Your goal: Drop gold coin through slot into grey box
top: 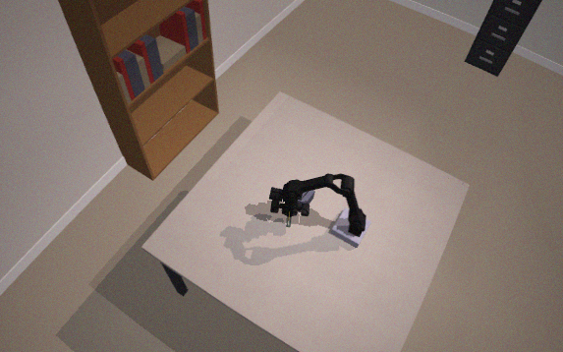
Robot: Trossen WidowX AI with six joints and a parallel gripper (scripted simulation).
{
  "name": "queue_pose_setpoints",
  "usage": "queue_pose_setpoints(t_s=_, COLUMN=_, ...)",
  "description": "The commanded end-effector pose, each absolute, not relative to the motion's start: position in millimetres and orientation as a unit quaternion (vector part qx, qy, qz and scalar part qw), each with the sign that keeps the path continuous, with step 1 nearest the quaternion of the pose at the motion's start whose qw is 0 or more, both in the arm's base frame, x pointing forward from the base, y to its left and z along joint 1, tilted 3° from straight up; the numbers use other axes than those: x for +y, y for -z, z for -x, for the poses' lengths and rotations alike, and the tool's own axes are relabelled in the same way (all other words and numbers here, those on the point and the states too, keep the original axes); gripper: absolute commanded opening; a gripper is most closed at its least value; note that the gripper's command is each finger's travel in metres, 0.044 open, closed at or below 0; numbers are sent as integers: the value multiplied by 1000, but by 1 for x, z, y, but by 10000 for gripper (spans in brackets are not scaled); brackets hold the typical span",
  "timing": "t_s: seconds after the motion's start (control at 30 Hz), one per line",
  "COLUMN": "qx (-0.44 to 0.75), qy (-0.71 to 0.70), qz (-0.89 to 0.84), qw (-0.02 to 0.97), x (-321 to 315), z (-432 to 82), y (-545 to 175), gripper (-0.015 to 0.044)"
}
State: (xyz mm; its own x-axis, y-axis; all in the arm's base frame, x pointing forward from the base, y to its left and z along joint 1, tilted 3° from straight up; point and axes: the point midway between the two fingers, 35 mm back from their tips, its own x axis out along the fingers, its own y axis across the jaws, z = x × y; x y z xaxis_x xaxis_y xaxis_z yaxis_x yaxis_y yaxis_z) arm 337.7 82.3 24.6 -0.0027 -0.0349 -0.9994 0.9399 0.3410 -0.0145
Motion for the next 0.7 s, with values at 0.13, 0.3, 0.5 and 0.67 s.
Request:
queue_pose_setpoints(t_s=0.13, qx=572, qy=417, qz=-393, qw=587, x=83, z=-339, y=-44, gripper=0)
queue_pose_setpoints(t_s=0.3, qx=572, qy=417, qz=-393, qw=587, x=83, z=-338, y=-56, gripper=0)
queue_pose_setpoints(t_s=0.5, qx=572, qy=417, qz=-393, qw=587, x=83, z=-337, y=-72, gripper=0)
queue_pose_setpoints(t_s=0.67, qx=572, qy=417, qz=-393, qw=587, x=84, z=-336, y=-85, gripper=0)
